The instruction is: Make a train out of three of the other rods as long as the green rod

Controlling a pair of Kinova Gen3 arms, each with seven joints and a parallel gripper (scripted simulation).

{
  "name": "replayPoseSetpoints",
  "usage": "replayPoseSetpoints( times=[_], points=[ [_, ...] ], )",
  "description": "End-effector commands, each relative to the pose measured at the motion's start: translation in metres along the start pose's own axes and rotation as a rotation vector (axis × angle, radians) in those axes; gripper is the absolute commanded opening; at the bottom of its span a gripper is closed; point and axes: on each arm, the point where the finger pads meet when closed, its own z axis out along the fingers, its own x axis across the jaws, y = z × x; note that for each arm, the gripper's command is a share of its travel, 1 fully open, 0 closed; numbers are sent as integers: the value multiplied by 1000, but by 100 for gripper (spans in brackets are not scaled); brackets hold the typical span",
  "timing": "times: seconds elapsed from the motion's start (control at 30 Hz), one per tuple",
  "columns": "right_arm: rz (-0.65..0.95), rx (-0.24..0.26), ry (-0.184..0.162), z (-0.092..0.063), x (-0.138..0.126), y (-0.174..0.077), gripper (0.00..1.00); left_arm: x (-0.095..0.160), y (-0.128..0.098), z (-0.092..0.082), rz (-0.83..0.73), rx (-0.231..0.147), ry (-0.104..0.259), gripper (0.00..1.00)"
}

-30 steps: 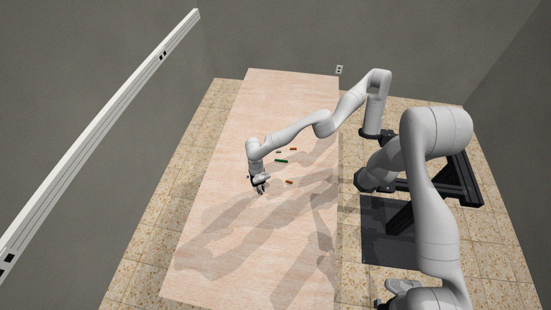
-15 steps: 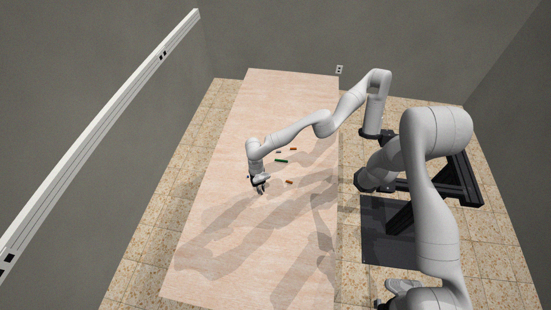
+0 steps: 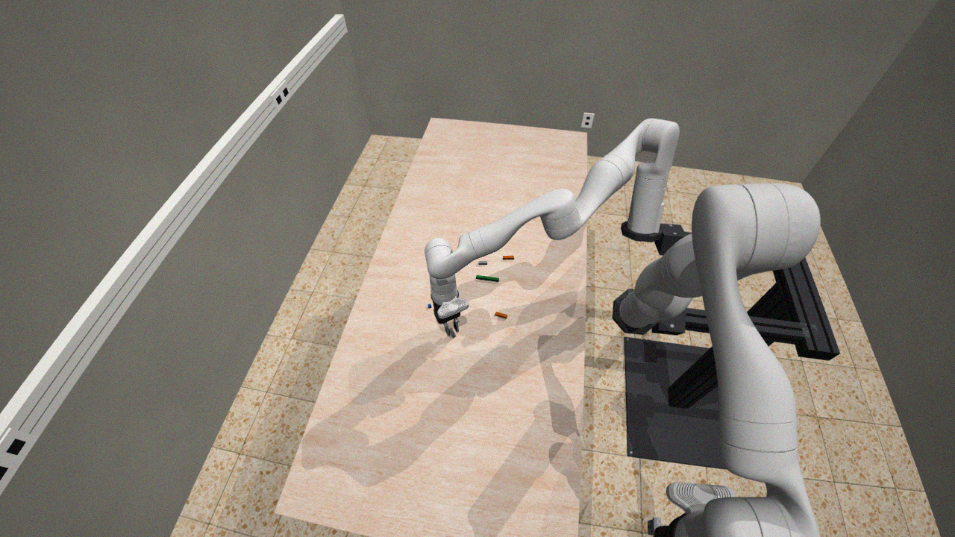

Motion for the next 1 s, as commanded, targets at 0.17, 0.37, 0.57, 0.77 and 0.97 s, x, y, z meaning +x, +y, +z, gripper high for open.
replayPoseSetpoints(
  times=[0.17,0.37,0.57,0.77,0.97],
  points=[
    [0,0,3,-1,1,0,54,0,0,-1,0,-2,0,100],
    [0,0,3,2,1,0,54,0,0,-1,0,-2,0,100],
    [0,0,3,7,1,0,54,0,0,-1,0,-2,0,100],
    [0,0,3,11,1,0,54,0,0,-1,0,-2,0,100],
    [0,0,3,13,1,0,54,0,0,-1,0,-2,0,100]
  ],
)
